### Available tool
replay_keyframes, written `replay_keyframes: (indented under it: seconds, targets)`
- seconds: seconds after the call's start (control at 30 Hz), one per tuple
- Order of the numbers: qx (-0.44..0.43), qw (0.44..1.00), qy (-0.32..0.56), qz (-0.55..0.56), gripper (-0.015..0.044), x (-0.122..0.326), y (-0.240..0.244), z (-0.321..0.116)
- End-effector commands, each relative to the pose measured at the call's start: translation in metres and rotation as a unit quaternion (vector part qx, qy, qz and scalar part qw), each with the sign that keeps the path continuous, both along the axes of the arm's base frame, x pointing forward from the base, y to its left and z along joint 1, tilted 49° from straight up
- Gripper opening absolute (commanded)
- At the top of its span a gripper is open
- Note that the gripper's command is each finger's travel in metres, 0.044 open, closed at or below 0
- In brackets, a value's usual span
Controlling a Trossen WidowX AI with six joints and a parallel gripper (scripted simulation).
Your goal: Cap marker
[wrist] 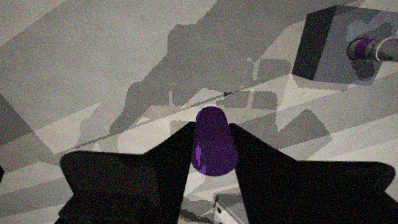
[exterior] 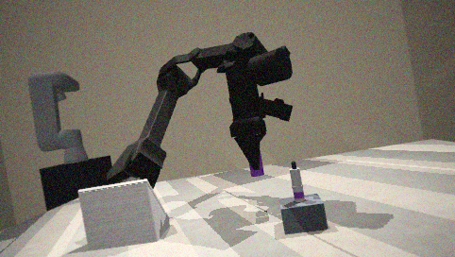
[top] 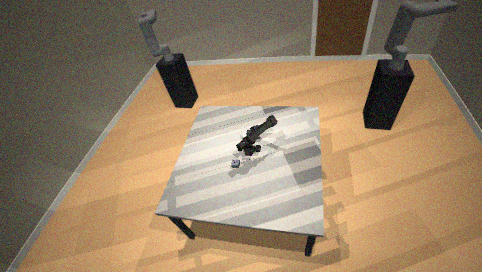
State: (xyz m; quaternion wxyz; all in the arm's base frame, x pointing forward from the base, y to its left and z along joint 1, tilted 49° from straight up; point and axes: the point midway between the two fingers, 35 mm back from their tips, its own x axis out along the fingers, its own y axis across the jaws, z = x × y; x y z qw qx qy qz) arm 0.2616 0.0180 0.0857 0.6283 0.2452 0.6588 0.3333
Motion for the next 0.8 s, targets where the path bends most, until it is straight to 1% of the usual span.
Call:
replay_keyframes:
  seconds: [0.0, 0.77]
  targets:
    - [-0.003, 1.000, -0.002, 0.001, 0.0000, 0.010, -0.010, -0.002]
    - [-0.005, 1.000, -0.003, 0.000, 0.0000, 0.050, -0.057, -0.021]
